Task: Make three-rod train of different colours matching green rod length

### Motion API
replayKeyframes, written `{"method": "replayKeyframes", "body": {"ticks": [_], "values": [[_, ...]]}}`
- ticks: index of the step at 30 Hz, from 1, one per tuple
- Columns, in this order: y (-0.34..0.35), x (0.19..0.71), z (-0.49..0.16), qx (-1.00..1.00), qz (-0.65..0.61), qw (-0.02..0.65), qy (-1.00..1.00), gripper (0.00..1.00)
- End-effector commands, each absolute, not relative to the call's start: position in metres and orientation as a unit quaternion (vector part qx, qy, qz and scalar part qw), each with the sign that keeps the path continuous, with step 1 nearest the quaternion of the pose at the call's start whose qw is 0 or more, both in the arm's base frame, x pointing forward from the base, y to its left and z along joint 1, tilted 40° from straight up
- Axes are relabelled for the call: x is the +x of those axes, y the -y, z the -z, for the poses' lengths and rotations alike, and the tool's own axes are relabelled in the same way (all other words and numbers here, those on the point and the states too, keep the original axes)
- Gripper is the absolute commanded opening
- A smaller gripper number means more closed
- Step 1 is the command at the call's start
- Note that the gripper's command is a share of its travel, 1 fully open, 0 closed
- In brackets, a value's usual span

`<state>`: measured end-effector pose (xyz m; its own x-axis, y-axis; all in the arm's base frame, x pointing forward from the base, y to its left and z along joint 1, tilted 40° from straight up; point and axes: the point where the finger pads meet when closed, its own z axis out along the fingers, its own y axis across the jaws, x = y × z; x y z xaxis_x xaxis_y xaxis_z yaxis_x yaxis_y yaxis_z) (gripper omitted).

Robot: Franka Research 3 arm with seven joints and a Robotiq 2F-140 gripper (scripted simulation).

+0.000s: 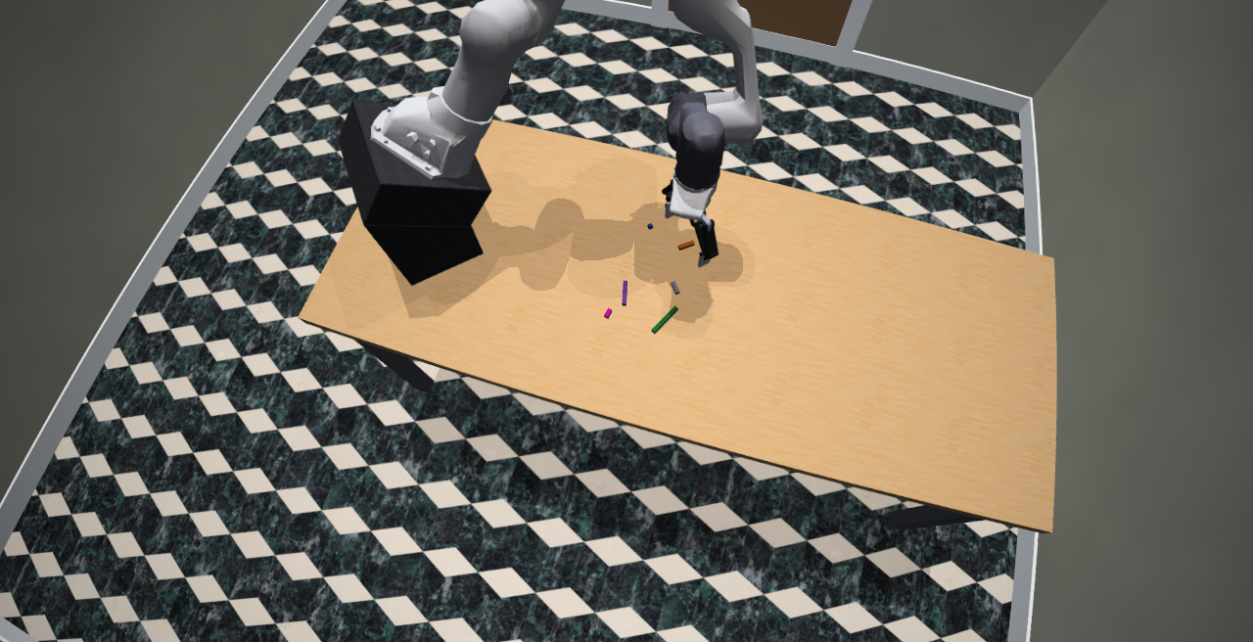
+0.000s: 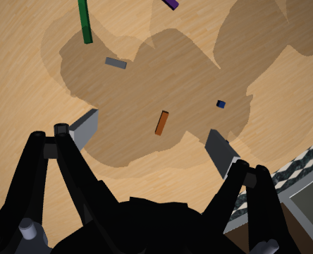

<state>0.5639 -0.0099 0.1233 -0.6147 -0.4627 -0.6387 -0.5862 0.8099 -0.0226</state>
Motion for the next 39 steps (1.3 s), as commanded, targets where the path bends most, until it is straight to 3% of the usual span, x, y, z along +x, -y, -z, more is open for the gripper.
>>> {"method": "replayKeyframes", "body": {"ticks": [1,39], "values": [[0.011,0.565,-0.124,-0.292,-0.096,0.327,-0.894,1.0],[0.073,0.529,-0.071,0.072,-0.213,0.265,-0.938,1.0]]}}
